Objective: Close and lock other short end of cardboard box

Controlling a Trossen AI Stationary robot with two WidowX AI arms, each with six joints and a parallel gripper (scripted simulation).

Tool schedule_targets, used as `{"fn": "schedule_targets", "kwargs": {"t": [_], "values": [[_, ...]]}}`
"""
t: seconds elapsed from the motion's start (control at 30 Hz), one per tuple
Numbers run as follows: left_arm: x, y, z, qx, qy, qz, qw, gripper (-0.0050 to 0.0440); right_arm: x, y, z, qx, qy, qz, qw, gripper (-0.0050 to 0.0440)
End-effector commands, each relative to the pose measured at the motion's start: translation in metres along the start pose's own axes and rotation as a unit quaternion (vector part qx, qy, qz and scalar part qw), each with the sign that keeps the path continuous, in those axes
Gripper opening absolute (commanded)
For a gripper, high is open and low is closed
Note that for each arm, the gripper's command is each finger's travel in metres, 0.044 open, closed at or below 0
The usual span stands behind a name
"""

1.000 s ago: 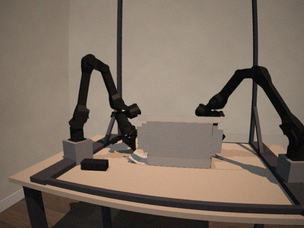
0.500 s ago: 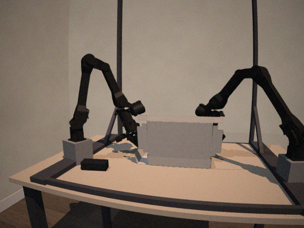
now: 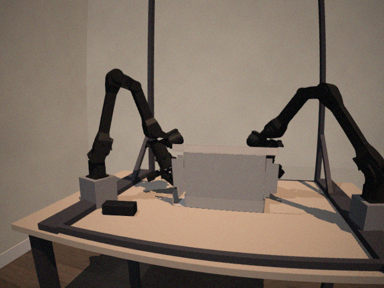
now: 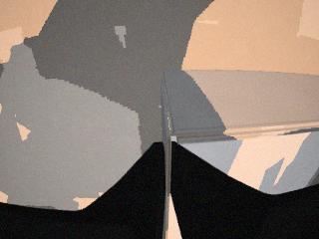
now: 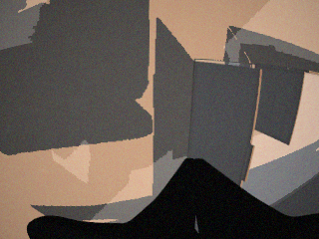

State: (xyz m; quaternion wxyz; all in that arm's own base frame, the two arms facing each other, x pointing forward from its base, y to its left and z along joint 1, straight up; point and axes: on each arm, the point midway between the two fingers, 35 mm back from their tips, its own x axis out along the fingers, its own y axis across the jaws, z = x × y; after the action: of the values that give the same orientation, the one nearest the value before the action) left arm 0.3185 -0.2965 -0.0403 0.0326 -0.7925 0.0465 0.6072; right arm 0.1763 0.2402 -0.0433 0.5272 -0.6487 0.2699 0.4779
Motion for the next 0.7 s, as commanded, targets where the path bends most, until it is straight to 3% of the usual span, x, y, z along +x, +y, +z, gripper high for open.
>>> {"fn": "schedule_targets", "kwargs": {"t": [0.0,0.07,0.6,0.67], "values": [[-0.0089,0.0038,-0.0069,-0.002,0.011,0.01,1.0,0.0003,0.0021,0.0187,0.0049,0.001,0.001,-0.001,1.0,0.0],[-0.0089,0.0038,-0.0069,-0.002,0.011,0.01,1.0,0.0003,0.0023,0.0279,0.0084,0.001,0.001,-0.001,1.0,0.0],[-0.0089,0.0039,-0.0068,-0.001,0.01,0.01,1.0,0.0003,0.0023,0.0279,0.0084,0.001,0.001,-0.001,1.0,0.0],[-0.0089,0.0039,-0.0068,-0.001,0.01,0.01,1.0,0.0051,0.0024,0.0247,0.0071,-0.001,0.004,0.007,1.0,0.0049]]}}
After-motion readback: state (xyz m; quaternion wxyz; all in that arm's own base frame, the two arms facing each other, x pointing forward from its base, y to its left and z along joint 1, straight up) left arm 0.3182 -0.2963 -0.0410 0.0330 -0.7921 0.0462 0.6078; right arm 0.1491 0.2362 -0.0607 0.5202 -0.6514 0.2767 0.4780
